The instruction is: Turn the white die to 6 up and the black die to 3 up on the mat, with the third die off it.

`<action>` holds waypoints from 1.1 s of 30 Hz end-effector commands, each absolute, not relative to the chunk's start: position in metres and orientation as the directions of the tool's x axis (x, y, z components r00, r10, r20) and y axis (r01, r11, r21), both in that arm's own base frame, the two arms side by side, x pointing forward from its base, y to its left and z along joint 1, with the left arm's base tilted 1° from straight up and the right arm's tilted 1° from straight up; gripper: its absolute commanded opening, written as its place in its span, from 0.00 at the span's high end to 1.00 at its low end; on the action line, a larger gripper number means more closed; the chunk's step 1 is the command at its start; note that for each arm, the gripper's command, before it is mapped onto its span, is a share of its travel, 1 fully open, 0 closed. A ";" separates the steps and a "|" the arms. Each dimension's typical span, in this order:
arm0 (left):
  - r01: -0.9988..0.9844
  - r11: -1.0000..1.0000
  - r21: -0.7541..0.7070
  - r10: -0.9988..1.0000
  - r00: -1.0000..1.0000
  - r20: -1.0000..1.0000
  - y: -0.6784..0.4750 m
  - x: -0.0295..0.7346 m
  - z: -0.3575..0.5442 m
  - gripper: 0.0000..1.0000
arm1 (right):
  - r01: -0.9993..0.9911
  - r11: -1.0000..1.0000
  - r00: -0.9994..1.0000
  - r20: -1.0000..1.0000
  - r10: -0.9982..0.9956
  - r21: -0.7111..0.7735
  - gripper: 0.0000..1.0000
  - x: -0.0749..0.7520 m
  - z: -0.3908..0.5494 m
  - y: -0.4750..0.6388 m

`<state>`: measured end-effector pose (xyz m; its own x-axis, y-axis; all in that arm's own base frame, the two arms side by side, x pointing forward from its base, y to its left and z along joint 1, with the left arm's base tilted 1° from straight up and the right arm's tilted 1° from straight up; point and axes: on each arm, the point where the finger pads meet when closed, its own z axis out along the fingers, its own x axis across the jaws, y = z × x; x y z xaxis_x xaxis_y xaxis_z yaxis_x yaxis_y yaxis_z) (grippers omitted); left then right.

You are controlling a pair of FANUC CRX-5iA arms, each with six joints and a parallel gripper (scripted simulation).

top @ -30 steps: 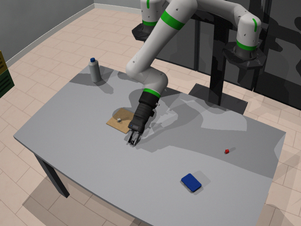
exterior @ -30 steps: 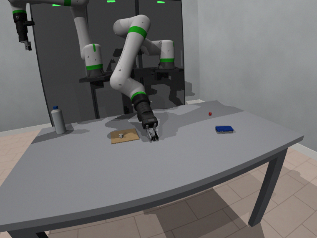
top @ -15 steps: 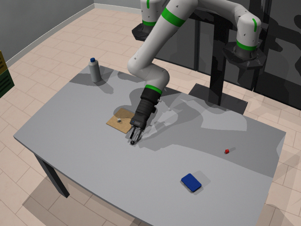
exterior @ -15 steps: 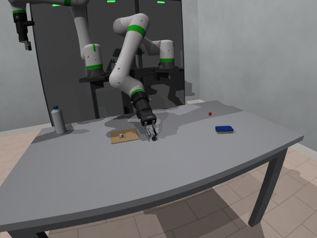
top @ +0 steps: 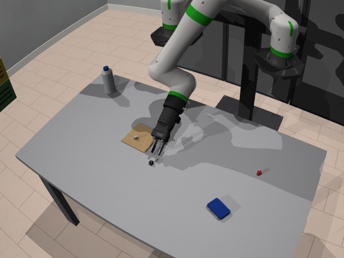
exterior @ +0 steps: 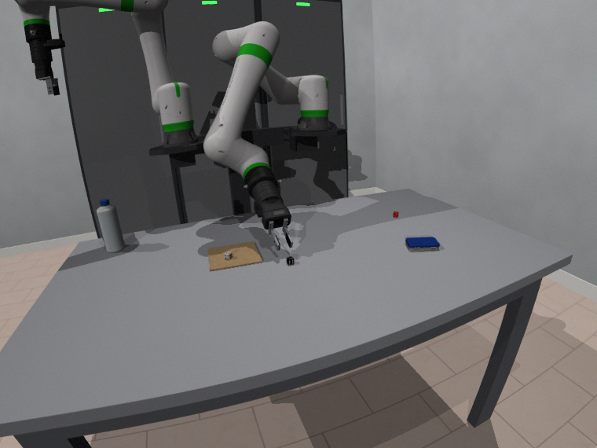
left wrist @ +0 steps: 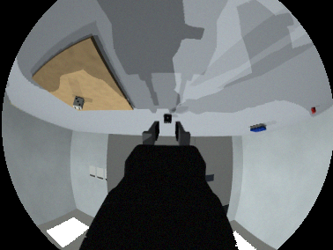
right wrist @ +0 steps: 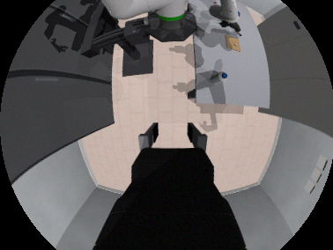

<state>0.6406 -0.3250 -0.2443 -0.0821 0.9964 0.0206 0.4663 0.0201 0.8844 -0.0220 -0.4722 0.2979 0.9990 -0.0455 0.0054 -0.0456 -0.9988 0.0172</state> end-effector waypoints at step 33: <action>0.504 0.023 0.864 0.996 -0.088 0.025 -0.324 0.642 -0.184 0.36 | -0.046 -0.999 0.999 0.005 -0.046 0.019 0.00 -0.022 0.299 -0.472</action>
<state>0.6408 -0.3248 -0.1849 -0.0847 0.9961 0.0235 0.4846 0.0206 0.8745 -0.0220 -0.4722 0.2979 0.9990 -0.0455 0.0054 -0.0456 -0.9988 0.0172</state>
